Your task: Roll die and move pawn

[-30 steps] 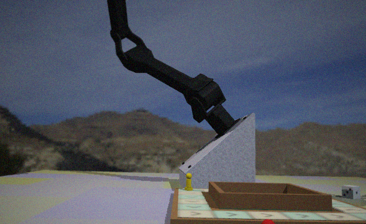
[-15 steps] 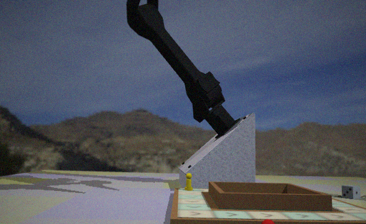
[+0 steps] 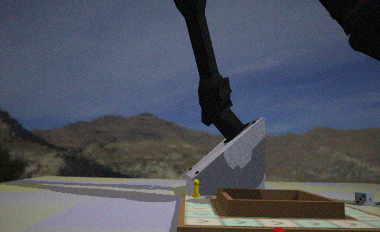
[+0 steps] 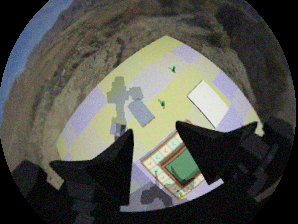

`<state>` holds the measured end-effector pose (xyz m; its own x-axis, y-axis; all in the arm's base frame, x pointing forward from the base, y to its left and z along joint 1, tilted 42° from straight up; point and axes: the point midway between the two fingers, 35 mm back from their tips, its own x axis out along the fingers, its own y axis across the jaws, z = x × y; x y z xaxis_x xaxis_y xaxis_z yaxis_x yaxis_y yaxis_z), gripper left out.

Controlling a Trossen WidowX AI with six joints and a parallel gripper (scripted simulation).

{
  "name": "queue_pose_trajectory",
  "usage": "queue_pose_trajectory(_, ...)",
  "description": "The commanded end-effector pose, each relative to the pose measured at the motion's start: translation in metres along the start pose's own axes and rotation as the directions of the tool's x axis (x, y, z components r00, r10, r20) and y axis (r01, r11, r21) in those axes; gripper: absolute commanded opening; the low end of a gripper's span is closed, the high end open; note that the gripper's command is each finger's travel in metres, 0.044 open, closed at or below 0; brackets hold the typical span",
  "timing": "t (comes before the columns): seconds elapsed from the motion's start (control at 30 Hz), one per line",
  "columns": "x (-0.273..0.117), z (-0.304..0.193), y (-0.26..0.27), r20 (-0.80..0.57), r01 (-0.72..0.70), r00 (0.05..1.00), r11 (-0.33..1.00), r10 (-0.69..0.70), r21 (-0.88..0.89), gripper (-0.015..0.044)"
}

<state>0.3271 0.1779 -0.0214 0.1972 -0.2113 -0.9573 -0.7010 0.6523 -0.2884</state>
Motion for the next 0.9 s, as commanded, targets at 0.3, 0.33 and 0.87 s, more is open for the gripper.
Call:
queue_pose_trajectory(0.3,0.143,-0.122,0.104,-0.475,0.308,0.874,0.876,-0.106,0.371,0.0275)
queue_pose_trajectory(0.33,0.15,-0.133,0.109,-0.5,0.345,0.857,0.857,-0.122,0.382,0.0275)
queue_pose_trajectory(0.87,0.165,-0.155,0.108,-0.521,0.376,0.843,0.841,-0.136,0.389,0.0275)
